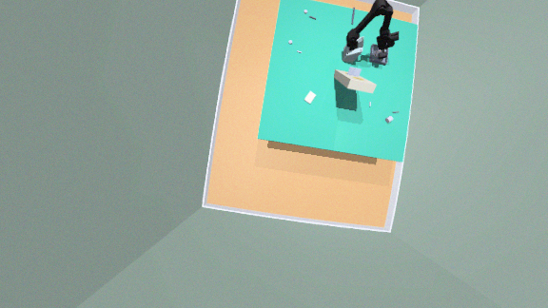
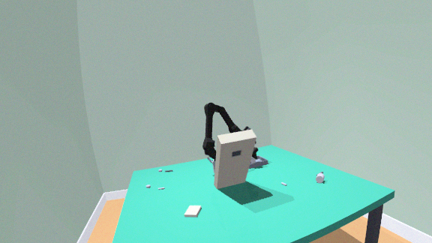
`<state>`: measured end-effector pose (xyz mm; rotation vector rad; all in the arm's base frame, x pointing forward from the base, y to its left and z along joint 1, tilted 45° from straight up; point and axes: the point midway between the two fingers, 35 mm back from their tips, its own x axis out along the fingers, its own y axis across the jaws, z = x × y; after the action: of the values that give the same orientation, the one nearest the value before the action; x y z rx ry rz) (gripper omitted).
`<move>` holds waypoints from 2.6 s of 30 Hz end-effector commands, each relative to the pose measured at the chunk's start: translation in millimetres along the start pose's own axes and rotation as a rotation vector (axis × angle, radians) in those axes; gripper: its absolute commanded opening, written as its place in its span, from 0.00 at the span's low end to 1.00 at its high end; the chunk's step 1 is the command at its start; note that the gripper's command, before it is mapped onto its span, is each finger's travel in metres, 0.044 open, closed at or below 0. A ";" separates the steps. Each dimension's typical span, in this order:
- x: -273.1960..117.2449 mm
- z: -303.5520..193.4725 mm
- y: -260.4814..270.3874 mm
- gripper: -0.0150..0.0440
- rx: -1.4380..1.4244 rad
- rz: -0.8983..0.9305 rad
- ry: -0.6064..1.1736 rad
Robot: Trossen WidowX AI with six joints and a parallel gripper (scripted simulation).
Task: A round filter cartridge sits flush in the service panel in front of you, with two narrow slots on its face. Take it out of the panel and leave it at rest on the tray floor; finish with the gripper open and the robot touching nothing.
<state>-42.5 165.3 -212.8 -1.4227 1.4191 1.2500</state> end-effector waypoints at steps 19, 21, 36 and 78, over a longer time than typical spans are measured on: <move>-52.1 35.1 0.7 1.00 0.002 0.003 -0.017; -52.1 35.1 0.7 1.00 0.002 0.003 -0.017; -52.1 35.1 0.7 1.00 0.002 0.003 -0.017; -52.1 35.1 0.7 1.00 0.002 0.003 -0.017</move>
<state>-42.5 211.6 -170.8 -1.4070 1.4120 1.2591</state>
